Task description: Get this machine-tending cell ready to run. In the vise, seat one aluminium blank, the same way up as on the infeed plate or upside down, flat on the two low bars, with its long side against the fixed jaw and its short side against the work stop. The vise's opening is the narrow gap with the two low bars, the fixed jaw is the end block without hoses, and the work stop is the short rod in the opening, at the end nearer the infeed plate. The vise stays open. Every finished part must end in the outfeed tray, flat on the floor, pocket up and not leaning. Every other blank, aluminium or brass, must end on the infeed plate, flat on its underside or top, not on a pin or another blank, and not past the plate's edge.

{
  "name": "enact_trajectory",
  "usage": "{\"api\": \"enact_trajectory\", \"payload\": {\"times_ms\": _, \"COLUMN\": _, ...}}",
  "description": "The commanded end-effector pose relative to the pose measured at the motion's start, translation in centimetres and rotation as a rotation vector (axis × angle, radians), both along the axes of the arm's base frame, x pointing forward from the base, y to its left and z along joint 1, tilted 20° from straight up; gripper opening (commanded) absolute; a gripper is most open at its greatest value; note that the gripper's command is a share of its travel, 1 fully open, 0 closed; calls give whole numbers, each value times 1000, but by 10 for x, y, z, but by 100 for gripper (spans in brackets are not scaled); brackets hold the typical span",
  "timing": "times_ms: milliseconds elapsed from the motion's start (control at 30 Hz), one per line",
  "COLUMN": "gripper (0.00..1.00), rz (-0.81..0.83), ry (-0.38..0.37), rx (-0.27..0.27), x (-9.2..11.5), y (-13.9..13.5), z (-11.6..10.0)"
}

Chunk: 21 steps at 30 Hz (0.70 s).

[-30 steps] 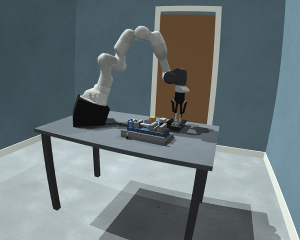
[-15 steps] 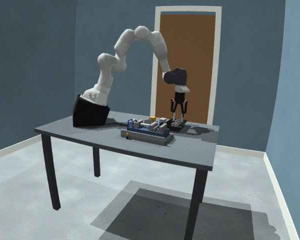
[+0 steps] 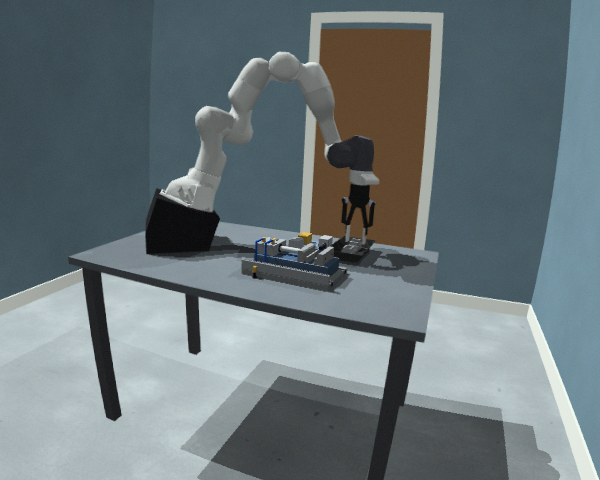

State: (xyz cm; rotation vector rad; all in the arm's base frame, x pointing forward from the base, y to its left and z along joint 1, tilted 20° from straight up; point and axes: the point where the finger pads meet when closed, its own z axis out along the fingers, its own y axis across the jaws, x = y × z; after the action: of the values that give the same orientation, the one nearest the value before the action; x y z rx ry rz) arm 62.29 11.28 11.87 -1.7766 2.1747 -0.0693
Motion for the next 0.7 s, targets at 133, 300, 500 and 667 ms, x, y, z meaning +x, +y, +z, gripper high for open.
{"api": "enact_trajectory", "payload": {"times_ms": 133, "gripper": 40, "rz": -6, "ry": -4, "rx": 2, "x": 2, "y": 0, "z": 1}}
{"api": "enact_trajectory", "payload": {"times_ms": 300, "gripper": 40, "rz": -6, "ry": -4, "rx": 2, "x": 2, "y": 0, "z": 1}}
{"api": "enact_trajectory", "payload": {"times_ms": 500, "gripper": 40, "rz": -6, "ry": -4, "rx": 2, "x": 1, "y": 0, "z": 4}}
{"api": "enact_trajectory", "payload": {"times_ms": 667, "gripper": 40, "rz": -6, "ry": -4, "rx": 2, "x": -1, "y": -1, "z": 10}}
